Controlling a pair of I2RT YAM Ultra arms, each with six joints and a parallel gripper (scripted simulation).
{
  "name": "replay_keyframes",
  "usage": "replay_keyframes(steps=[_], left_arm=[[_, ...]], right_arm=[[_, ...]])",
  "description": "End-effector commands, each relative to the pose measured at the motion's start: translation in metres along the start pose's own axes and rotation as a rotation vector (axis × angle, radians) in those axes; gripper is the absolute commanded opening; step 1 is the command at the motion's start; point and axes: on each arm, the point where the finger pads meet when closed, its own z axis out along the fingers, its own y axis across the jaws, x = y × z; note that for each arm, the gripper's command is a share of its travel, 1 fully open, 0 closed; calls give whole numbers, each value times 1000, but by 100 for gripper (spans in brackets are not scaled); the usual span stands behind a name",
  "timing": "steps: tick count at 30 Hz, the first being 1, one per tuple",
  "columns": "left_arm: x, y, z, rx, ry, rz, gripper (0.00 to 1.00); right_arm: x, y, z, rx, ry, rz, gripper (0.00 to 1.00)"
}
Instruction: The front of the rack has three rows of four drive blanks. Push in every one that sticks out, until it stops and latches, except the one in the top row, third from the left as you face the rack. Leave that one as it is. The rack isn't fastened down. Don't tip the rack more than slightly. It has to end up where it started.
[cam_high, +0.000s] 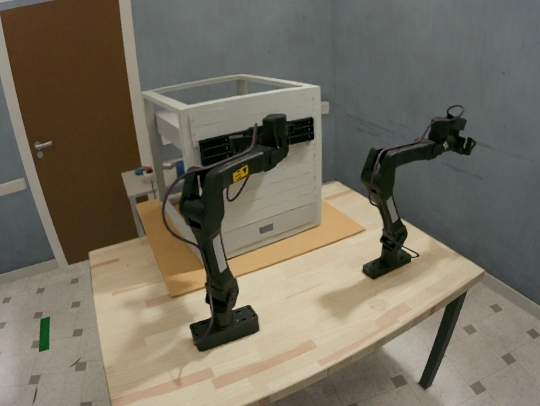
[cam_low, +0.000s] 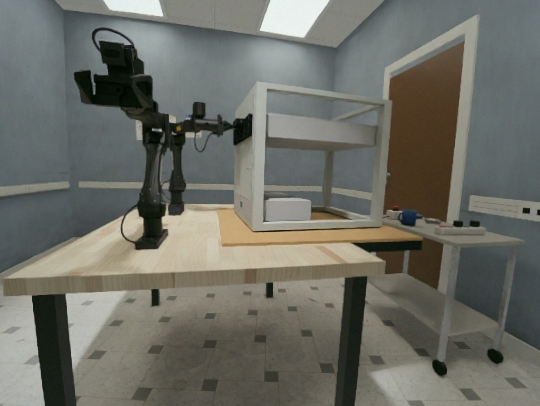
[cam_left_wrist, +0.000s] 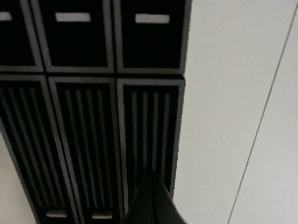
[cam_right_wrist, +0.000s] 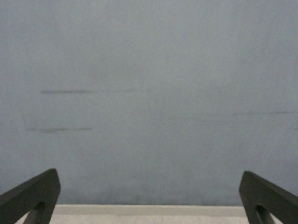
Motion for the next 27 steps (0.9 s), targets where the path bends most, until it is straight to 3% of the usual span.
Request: replay_keyframes(steps=[1,24,27], left_arm=[[-1,-8,6,1,-4,-1,0],[-2,-8,11,1,-4,0,0],[-9,-21,-5,15,-1,-33,0]], right_arm=[[-6,-3,1,4,-26,-8,100],[-6,-3,1,4,-26,-8,100],[-6,-3,1,4,-26,-8,100]])
